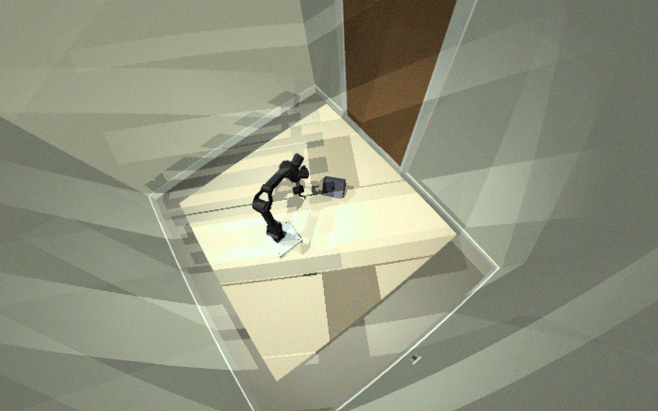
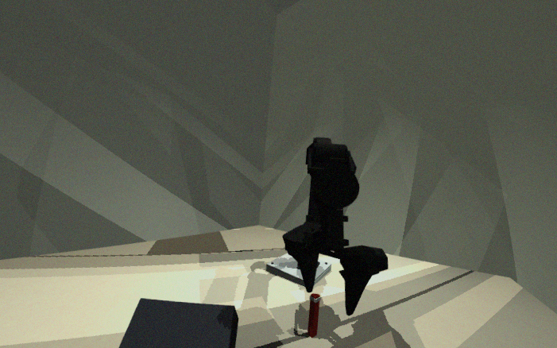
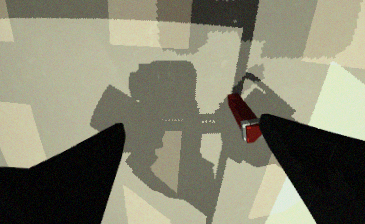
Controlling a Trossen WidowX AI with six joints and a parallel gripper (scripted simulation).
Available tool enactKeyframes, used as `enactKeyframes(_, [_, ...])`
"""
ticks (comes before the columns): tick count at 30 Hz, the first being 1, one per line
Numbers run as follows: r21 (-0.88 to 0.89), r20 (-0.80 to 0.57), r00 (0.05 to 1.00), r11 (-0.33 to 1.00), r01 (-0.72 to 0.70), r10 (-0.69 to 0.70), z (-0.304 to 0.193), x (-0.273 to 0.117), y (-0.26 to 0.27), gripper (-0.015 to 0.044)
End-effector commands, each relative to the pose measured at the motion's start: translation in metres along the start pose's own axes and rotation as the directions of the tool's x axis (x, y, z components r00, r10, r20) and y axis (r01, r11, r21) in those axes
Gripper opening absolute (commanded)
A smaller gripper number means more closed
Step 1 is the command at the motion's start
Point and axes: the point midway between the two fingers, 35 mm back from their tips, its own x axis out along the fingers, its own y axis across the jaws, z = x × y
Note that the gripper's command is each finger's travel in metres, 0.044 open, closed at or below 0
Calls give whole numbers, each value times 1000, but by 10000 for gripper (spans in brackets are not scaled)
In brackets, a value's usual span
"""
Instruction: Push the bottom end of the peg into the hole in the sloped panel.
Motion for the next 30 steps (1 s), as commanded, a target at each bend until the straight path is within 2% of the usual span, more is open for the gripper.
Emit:
enactKeyframes(1, [-76, -8, 998, 995, 60, -61, -7, -5, -19, 440])
enactKeyframes(7, [-165, -24, 992, 979, 121, -127, -14, -11, -40, 440])
enactKeyframes(30, [-165, -24, 992, 979, 121, -127, -14, 18, -42, 440])
